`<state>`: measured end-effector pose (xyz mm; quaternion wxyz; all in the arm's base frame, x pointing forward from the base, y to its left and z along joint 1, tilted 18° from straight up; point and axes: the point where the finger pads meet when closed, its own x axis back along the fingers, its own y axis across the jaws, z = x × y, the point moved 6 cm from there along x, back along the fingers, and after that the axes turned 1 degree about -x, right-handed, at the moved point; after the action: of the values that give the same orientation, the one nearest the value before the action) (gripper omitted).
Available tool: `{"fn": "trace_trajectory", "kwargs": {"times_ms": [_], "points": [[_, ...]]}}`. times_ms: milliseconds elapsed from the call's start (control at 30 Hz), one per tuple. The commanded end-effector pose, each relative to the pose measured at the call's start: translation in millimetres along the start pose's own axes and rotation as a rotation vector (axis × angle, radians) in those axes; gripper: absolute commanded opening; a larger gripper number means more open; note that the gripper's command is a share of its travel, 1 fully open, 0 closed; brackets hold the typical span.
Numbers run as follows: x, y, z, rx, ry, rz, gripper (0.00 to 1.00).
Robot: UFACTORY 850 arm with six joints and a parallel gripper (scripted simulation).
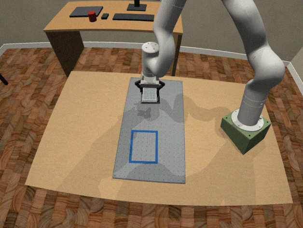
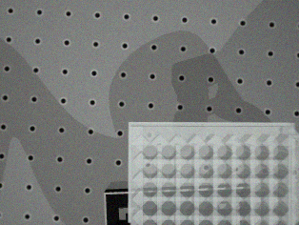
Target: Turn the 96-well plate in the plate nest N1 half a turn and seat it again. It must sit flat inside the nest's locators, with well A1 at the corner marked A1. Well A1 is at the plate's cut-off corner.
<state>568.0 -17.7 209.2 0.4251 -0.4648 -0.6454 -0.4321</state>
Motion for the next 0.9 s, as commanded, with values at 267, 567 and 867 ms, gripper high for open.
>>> {"fn": "trace_trajectory", "kwargs": {"times_ms": [267,567,867], "points": [[-1,2,33,-0.001,-0.002,-0.002,0.0],[-2,4,63,-0.001,-0.002,-0.002,0.0],[-2,5,86,-0.001,-0.001,-0.002,0.0]]}}
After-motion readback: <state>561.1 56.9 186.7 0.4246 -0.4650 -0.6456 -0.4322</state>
